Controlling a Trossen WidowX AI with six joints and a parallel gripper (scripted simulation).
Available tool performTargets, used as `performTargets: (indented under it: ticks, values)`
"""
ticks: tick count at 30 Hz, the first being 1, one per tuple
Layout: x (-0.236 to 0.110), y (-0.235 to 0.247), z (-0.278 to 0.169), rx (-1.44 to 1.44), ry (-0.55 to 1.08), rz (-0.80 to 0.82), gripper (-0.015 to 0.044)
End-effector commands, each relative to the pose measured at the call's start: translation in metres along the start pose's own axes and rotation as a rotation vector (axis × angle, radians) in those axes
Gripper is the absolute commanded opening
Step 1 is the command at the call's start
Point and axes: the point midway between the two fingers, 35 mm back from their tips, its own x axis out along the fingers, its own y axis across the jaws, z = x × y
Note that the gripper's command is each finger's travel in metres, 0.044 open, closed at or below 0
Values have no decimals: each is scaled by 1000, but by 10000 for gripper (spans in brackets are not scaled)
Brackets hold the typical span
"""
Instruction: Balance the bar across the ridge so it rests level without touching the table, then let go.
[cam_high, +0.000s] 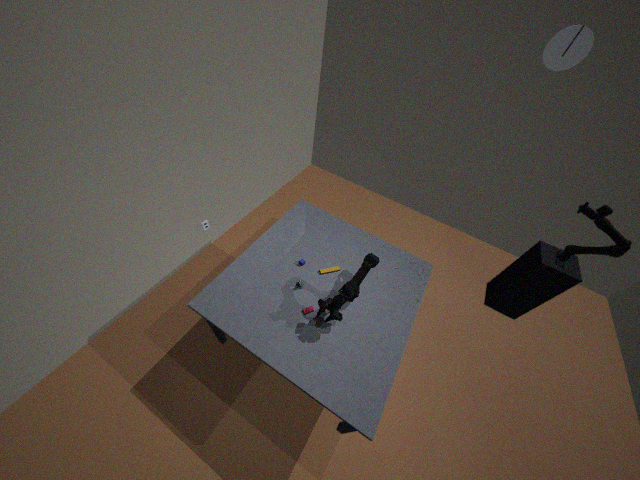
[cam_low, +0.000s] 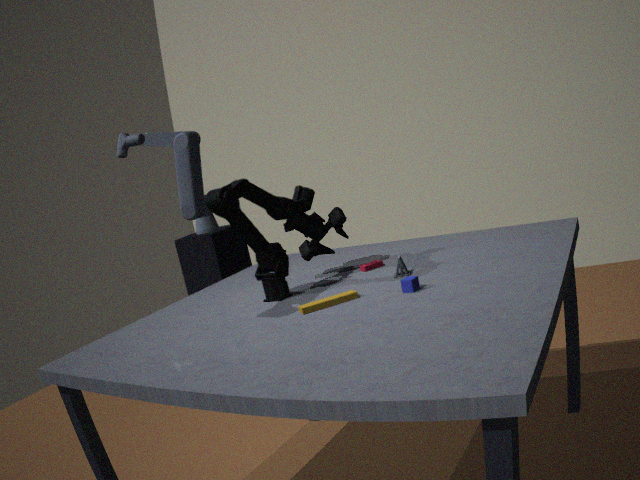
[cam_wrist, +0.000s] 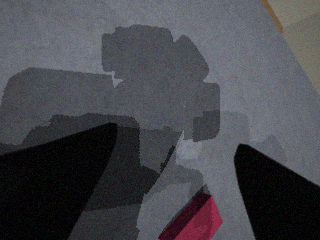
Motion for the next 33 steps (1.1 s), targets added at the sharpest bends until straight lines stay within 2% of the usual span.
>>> performTargets:
  ticks: [1,33]
  values:
    - [2,-10,-8,10,42,-3,315]
    - [-10,-81,-112,222,438,-19,315]
